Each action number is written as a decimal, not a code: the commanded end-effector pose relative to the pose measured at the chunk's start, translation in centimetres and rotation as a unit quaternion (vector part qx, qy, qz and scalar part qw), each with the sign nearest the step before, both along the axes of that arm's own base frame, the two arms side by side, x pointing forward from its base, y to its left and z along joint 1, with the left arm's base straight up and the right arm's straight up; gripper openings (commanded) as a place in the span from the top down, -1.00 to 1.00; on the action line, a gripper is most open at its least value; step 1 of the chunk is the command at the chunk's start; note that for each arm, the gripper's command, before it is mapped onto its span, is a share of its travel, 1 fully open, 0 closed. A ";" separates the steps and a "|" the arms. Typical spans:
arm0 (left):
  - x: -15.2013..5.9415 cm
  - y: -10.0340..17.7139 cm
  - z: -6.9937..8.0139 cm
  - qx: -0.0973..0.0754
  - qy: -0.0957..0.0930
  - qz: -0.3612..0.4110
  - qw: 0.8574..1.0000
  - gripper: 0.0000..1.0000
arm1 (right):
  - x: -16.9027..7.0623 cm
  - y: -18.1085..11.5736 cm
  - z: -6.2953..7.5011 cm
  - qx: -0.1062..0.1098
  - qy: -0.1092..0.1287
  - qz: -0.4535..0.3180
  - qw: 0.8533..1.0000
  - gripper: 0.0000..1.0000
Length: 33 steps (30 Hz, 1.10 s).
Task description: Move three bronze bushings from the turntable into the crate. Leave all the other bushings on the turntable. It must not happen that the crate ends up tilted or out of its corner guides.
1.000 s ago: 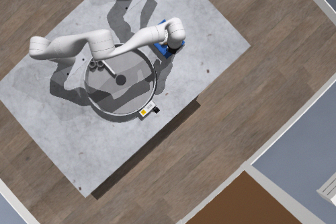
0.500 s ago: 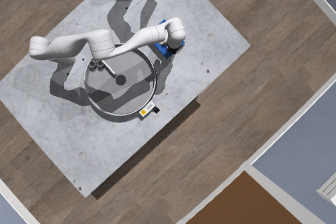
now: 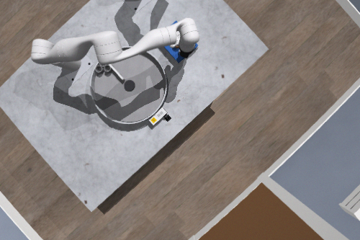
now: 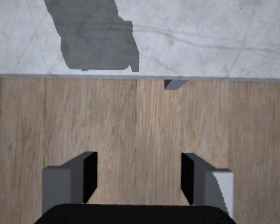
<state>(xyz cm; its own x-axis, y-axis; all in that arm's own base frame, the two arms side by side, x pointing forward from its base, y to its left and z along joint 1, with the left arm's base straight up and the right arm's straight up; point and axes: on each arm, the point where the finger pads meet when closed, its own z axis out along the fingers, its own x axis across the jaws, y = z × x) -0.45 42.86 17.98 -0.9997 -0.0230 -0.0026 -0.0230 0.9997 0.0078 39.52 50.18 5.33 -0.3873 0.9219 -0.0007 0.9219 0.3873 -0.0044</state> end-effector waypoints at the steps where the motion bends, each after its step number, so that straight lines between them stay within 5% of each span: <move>1: -0.3 -0.4 0.1 -0.004 0.001 -0.002 1.000 -1.00 | 0.1 0.1 1.1 0.002 -0.002 -0.001 1.000 0.25; 16: -0.3 -0.4 0.1 -0.004 0.001 -0.002 1.000 -1.00 | 0.1 0.1 7.6 0.002 -0.002 -0.001 1.000 0.25; 33: -0.3 -0.4 0.1 -0.004 0.001 -0.002 1.000 -1.00 | 0.2 0.4 8.6 0.006 -0.004 0.000 1.000 0.25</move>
